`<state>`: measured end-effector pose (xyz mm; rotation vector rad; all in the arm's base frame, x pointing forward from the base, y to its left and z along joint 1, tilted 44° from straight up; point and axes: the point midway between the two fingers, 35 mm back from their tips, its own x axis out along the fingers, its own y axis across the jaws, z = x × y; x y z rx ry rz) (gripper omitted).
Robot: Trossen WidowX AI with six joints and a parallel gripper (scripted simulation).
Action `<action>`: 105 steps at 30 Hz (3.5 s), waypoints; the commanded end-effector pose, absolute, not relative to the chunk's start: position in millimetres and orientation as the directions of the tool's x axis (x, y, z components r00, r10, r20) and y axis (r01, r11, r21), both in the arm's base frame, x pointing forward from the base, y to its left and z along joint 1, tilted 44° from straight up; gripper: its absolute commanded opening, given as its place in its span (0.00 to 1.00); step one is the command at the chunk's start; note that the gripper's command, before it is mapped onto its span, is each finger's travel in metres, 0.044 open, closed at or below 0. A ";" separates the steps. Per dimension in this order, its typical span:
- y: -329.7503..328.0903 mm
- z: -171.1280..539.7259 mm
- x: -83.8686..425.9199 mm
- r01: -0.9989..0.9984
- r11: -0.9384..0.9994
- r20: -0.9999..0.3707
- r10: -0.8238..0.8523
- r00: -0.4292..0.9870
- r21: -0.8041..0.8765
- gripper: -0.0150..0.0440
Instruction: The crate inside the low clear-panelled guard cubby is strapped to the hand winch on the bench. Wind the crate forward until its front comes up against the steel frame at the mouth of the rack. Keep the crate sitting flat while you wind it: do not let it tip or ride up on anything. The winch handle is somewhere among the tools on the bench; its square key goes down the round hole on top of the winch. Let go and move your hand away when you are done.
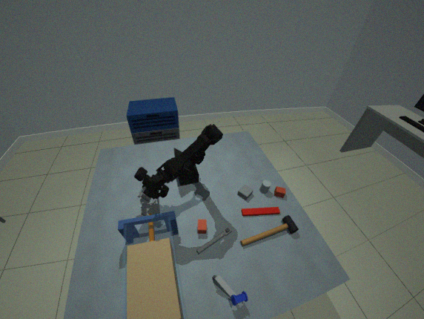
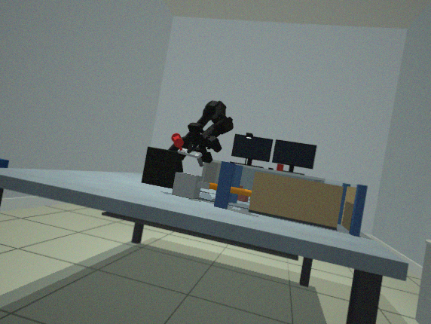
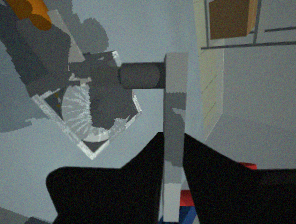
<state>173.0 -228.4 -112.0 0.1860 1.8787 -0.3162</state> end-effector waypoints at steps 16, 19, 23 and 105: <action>-231.3 -108.6 174.5 0.184 0.893 -0.865 -0.317 -0.389 -0.410 0.25; -231.1 -108.6 174.5 0.165 0.877 -0.844 -0.360 -0.398 -0.451 0.25; -230.8 -108.7 174.5 0.138 0.851 -0.812 -0.417 -0.408 -0.506 0.25; -174.2 -122.8 143.1 0.010 0.688 -0.624 -0.652 -0.430 -0.726 0.25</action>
